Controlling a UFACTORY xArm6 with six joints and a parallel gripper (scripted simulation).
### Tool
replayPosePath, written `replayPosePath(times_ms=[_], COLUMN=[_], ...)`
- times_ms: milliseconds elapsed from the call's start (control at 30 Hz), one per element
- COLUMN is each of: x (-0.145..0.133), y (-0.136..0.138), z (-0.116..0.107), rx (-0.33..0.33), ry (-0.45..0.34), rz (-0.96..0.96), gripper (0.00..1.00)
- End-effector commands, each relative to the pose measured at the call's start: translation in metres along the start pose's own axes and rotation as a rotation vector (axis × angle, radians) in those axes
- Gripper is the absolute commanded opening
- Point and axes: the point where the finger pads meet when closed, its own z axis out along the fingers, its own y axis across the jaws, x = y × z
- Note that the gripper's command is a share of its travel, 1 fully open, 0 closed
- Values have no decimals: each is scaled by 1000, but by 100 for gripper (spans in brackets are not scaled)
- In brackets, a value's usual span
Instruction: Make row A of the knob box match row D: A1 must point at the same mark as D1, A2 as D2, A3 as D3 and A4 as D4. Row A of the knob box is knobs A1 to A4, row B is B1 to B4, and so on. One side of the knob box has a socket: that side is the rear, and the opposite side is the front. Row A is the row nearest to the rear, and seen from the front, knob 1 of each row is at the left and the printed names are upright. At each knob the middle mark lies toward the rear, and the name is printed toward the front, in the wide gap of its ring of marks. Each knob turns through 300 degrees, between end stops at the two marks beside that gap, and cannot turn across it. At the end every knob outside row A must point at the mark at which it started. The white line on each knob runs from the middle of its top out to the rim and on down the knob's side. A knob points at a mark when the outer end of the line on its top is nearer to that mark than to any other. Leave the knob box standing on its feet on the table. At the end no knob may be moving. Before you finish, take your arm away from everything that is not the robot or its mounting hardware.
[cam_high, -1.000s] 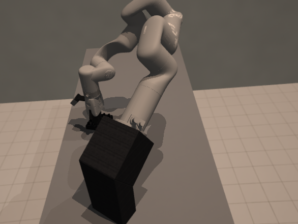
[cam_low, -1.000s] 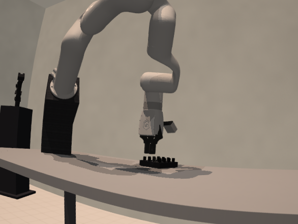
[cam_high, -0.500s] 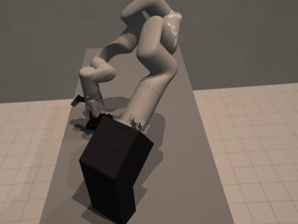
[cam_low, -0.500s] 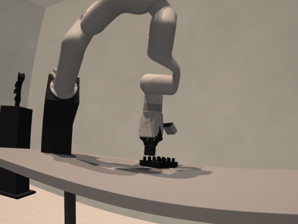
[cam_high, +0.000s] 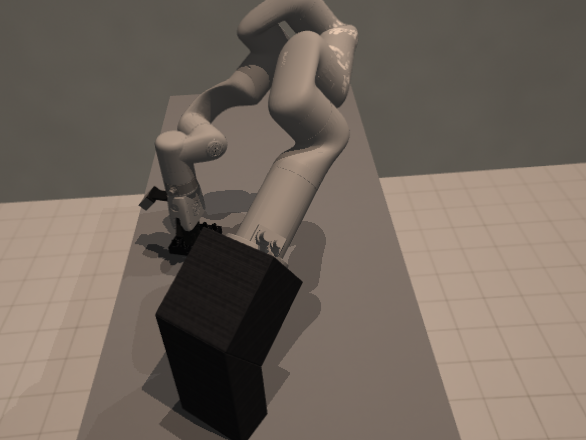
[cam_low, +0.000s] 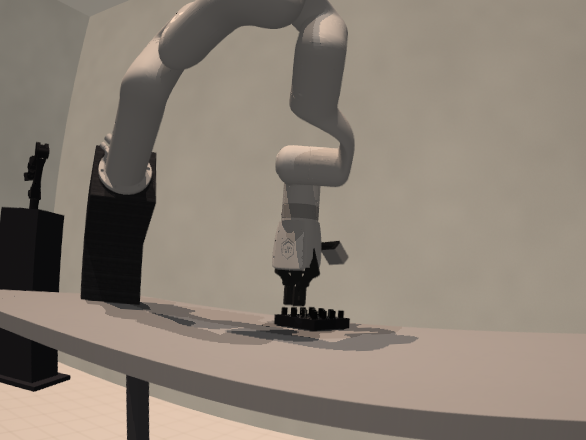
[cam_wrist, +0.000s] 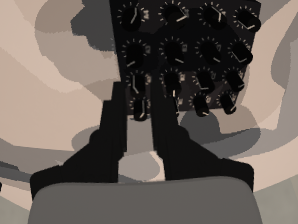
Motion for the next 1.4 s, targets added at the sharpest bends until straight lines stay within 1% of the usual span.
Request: replayPosePath(times_ms=[0, 800, 1367], x=[1, 1, 1], y=[0, 0, 0], z=[-1, 0, 9], rx=[0, 0, 0], ry=[2, 2, 2], rz=[0, 0, 0], gripper=[19, 19, 19])
